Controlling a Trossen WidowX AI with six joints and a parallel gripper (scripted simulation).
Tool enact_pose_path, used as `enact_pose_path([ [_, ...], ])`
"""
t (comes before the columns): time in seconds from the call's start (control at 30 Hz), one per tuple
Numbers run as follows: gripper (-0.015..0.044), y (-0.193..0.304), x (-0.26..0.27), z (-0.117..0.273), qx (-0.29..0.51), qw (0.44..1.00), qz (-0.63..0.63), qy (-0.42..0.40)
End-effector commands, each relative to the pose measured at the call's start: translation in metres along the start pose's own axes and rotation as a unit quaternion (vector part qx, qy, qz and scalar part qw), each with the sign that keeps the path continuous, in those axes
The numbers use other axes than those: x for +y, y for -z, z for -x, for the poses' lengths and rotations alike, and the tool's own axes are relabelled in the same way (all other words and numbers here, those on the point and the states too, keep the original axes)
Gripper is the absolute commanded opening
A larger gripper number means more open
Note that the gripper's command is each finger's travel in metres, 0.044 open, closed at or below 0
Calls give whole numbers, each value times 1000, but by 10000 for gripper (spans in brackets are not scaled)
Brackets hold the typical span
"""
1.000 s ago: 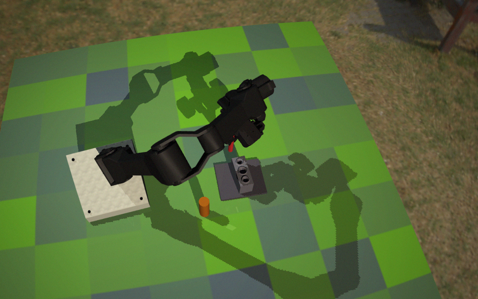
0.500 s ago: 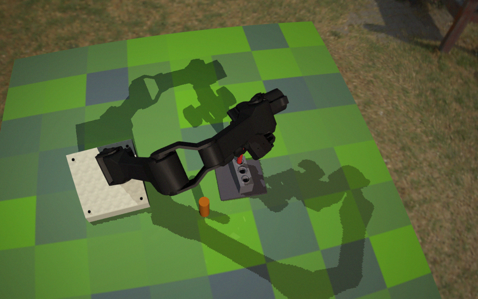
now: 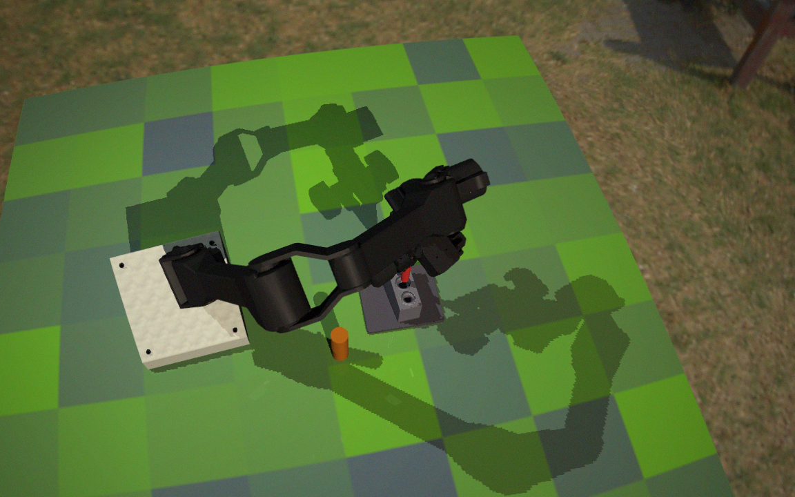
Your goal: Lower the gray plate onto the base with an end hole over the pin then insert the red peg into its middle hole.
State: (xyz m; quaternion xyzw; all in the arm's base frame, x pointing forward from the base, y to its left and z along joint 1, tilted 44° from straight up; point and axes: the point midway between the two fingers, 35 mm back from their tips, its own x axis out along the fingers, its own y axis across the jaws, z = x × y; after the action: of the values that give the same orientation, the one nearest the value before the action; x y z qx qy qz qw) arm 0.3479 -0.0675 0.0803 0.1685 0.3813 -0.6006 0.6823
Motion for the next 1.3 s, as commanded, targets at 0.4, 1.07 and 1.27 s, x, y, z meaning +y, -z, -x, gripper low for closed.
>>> enact_pose_path([
  [0.4, 0, -1, -3, 0, -2, 1000, 2, 0],
  [1.07, 0, -1, -3, -5, -1, 1000, 1, 0],
  [1.27, 0, 0, -3, -14, -2, 1000, 2, 0],
])
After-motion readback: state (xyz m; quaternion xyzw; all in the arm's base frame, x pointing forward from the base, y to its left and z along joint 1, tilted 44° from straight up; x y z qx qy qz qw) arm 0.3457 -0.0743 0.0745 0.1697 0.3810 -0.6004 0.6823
